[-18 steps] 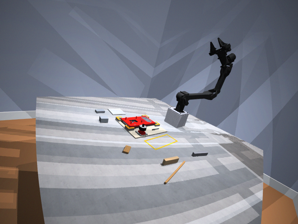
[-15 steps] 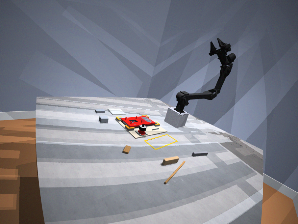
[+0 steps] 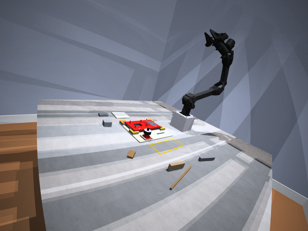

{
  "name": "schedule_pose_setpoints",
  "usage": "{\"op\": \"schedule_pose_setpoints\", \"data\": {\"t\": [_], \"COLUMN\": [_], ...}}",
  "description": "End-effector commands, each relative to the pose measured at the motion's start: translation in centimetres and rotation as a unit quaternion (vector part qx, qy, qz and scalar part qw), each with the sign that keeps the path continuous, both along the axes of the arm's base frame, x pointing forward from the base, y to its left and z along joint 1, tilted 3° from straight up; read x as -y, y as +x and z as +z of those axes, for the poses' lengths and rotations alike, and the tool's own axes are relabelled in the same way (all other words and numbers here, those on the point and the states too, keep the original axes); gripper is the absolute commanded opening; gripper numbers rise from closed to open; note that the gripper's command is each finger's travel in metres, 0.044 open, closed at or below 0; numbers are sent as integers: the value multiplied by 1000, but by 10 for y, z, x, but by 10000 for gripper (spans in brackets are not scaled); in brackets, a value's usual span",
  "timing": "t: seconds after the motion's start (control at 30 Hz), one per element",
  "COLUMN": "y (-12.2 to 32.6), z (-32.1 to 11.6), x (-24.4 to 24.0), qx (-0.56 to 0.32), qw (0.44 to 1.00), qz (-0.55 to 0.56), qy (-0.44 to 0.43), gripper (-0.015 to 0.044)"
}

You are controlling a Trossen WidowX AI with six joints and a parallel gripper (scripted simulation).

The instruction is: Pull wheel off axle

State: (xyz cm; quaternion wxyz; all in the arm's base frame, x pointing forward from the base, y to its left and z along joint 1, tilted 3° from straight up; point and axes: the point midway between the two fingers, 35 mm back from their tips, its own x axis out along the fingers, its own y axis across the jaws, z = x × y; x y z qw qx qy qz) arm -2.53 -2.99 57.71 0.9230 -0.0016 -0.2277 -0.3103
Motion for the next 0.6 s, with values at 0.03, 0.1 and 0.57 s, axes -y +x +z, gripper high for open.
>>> {"op": "schedule_pose_setpoints", "data": {"t": [0.03,0.1,0.57], "y": [43,59,175], "z": [-5,-11,-56], "x": [14,20,47], "qx": [-54,-77,-226], "qw": [998,997,969], "qz": [17,22,75], "qy": [11,16,58], "gripper": [300,300,300]}}
